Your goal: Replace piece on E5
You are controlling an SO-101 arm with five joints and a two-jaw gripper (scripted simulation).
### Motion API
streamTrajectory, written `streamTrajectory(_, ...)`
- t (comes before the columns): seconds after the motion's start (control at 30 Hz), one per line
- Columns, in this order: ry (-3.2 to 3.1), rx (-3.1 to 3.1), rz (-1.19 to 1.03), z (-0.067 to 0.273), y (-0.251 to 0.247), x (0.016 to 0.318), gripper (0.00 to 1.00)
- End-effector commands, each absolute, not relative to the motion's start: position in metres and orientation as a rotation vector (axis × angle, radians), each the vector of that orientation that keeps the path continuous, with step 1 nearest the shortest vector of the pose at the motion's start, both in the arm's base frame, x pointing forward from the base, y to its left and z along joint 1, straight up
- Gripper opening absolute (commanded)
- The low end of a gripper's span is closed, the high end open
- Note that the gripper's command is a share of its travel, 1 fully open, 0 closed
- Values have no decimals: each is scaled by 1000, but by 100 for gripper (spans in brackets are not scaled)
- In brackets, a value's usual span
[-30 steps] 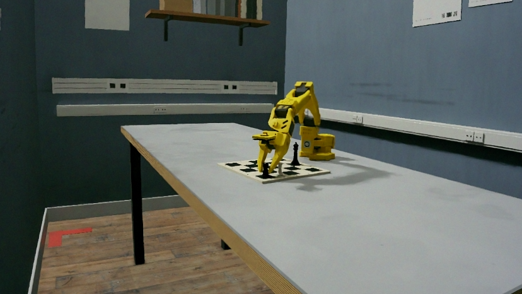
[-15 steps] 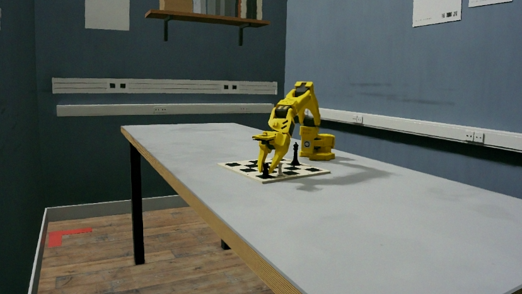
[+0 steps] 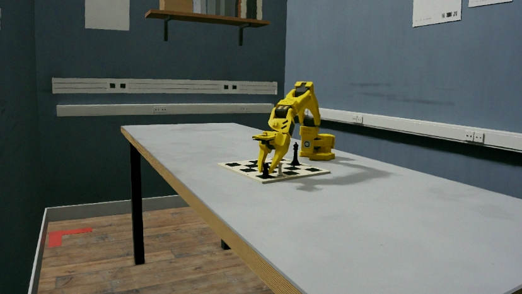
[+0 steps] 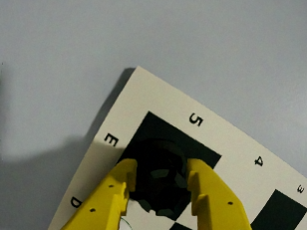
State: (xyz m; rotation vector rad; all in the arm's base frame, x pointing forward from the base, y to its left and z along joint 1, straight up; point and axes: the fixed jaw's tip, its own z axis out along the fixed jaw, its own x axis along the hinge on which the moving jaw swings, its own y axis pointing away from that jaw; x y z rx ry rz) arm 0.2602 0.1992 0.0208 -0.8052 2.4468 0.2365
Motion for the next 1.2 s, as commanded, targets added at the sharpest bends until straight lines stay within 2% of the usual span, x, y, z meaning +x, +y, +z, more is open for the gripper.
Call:
streamTrajectory(0.0, 2478, -791, 229, 15, 195, 258, 12)
streamTrajectory(1.17, 2478, -790, 226, 18, 193, 259, 12)
